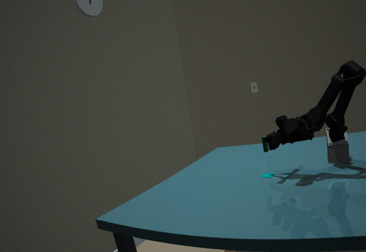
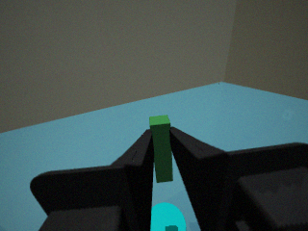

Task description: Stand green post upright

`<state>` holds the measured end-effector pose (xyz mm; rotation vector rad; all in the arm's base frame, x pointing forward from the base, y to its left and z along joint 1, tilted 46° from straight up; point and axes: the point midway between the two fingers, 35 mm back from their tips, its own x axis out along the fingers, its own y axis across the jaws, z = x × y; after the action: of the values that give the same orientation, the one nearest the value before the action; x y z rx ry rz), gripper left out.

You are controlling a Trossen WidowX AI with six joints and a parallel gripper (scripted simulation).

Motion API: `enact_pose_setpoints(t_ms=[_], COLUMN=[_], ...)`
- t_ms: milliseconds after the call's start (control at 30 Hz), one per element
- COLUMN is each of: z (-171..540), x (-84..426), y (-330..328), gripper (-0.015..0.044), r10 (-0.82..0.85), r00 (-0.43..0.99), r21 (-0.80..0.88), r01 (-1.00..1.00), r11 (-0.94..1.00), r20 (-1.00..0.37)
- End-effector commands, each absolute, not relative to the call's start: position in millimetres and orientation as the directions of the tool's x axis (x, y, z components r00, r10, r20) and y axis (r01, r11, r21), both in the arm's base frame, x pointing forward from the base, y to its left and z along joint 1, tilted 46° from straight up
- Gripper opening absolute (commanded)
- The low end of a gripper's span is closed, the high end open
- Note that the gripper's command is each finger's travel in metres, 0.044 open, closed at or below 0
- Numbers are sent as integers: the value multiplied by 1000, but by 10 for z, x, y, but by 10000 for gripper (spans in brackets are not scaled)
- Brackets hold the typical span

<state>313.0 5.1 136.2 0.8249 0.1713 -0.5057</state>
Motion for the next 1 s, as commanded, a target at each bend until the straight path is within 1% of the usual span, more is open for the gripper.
enact_pose_setpoints(t_ms=[0,567,967], z=[1377,1374,1161], x=[3101,3102,3190], y=[47,50,279], gripper=[23,23,23], r10=[-371,-371,-370], r00=[872,872,869], r21=[676,677,677], r01=[485,484,489], r11=[555,555,550], r20=[-321,-320,-327])
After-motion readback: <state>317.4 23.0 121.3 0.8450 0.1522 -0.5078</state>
